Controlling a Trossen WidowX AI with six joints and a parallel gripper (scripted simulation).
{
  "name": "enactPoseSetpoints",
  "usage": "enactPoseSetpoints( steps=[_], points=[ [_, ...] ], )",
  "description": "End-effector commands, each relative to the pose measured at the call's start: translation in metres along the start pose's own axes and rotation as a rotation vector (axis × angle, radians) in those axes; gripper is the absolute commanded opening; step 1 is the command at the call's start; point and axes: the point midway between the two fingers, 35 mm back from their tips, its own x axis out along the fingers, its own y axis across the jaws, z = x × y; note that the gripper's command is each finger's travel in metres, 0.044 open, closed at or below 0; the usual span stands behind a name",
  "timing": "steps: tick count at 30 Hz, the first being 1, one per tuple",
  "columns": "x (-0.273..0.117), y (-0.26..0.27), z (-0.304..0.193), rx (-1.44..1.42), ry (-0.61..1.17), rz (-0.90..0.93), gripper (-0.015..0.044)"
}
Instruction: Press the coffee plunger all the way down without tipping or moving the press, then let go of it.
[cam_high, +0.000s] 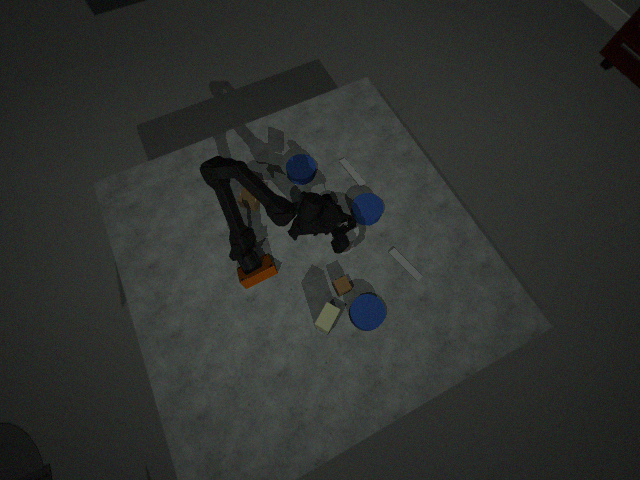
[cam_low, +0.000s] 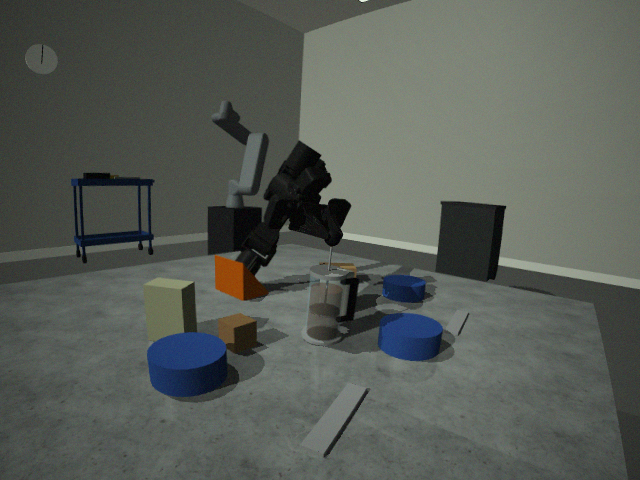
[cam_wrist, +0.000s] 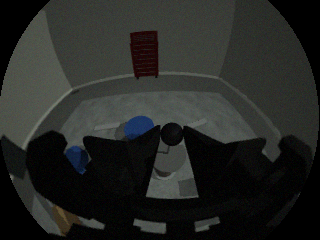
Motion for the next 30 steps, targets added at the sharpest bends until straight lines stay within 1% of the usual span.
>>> enactPoseSetpoints(
  steps=[1,30],
  points=[
    [0.0109,-0.0003,-0.0277,0.040,0.053,0.003,0.0121],
    [0.0202,0.0001,-0.0277,0.040,0.051,0.006,0.0121]
  ],
)
